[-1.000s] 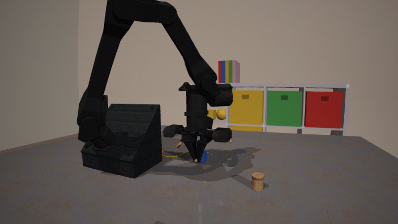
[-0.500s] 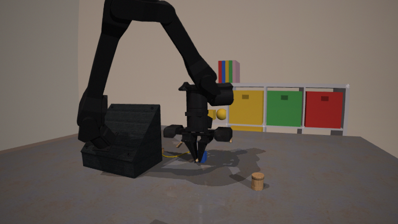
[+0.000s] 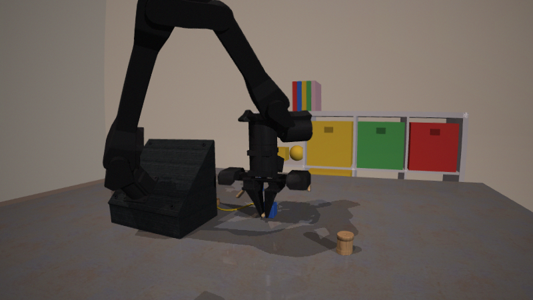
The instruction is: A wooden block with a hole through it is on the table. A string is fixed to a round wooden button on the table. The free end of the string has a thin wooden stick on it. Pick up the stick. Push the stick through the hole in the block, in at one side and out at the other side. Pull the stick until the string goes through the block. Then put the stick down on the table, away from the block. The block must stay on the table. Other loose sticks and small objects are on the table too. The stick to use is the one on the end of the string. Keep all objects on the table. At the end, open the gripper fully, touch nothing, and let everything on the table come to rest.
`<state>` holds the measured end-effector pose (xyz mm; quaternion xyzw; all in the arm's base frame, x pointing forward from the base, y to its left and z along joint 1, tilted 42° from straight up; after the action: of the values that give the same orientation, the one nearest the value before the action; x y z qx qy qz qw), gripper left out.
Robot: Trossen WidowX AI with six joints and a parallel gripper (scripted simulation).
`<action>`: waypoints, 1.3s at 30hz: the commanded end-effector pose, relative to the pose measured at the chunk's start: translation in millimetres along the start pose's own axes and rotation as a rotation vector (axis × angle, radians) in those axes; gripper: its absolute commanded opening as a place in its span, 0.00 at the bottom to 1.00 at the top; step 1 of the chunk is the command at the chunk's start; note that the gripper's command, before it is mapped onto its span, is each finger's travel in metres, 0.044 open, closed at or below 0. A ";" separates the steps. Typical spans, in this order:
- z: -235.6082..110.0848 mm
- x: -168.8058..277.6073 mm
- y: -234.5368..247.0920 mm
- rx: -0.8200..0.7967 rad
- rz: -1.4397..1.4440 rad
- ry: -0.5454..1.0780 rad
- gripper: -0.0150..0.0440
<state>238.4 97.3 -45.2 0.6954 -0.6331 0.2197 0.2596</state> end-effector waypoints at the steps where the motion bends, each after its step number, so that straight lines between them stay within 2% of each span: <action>1: 0.2 5.1 2.0 0.000 -0.005 0.001 0.25; 39: 0.4 45.2 7.4 -0.008 0.002 0.003 0.25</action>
<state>237.1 65.7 -18.7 0.6932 -0.6359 0.2173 0.2607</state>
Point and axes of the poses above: the point midway between the two fingers, 35 mm back from their tips, its own z axis out along the fingers, its own y axis across the jaws, x = y × z, the point moved 7 cm from there along -z, back along the fingers, and after that the axes turned 8 degrees about -z, right-handed, at the moved point
